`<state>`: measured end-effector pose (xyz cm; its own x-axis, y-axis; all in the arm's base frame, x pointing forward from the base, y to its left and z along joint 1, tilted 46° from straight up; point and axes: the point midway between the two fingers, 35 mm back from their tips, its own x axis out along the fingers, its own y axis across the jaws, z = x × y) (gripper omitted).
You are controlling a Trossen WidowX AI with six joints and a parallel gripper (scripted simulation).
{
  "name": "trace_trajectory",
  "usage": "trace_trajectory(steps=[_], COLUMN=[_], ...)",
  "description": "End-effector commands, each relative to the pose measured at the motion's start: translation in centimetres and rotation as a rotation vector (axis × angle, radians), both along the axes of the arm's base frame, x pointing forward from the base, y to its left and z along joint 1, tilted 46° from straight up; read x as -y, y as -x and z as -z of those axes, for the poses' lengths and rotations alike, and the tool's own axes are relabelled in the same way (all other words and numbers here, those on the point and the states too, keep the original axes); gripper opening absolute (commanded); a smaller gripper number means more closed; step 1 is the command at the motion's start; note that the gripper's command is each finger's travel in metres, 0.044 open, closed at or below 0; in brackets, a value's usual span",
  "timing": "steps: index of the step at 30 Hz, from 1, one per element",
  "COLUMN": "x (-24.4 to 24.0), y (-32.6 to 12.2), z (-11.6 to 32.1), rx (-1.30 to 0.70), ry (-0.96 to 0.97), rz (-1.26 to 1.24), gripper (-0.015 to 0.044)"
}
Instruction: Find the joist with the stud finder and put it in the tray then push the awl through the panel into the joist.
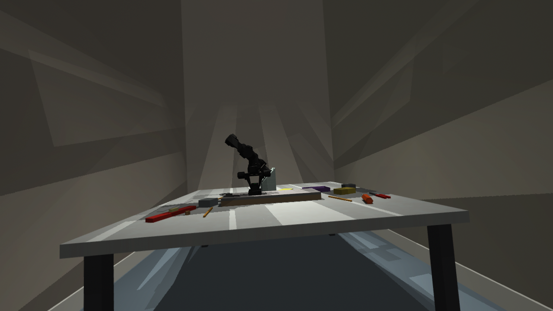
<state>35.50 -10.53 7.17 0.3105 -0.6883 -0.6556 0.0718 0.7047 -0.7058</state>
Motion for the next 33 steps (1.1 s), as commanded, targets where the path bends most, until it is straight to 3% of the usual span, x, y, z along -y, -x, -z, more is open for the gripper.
trace_trajectory(steps=[1,33], x=[1.2,7.9], y=[0.1,0.8], z=[-1.1,-8.1], rx=[0.005,0.007], ry=[0.009,0.015], rz=[0.01,0.01], gripper=[0.0,0.0])
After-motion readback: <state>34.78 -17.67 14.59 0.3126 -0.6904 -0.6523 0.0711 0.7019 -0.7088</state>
